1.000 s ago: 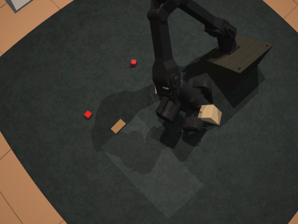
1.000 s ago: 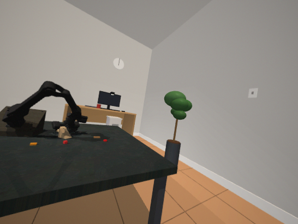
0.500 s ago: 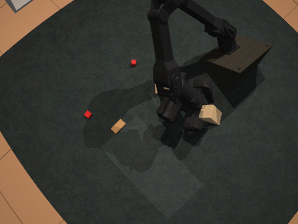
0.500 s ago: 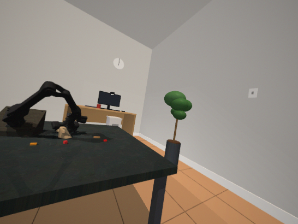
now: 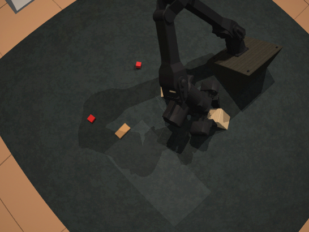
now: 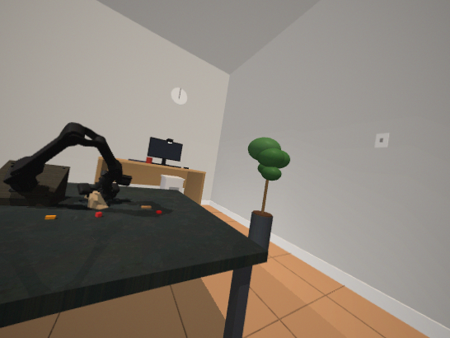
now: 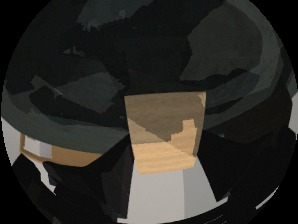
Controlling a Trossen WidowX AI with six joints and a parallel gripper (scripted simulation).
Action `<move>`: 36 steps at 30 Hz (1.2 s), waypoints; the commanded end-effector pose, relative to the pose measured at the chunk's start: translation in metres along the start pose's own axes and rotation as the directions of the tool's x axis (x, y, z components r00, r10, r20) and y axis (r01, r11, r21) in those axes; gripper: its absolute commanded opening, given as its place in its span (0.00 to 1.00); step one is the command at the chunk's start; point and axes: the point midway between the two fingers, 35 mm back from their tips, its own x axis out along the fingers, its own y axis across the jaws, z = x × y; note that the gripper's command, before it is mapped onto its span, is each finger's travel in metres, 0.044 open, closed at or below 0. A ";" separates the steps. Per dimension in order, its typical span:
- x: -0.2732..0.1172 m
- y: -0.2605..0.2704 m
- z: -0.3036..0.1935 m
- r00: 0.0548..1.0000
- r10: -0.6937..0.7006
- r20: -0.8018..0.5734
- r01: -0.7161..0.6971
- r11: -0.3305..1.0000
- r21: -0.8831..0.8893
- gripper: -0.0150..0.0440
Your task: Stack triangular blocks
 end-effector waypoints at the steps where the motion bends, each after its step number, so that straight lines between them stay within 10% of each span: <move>1: 0.000 0.000 0.000 1.000 0.000 0.000 0.000 1.000 0.000 0.58; 11: -0.008 0.002 -0.007 1.000 0.001 0.000 -0.001 1.000 0.000 0.25; 36: -0.072 0.001 -0.071 1.000 0.002 -0.004 -0.002 1.000 -0.001 0.25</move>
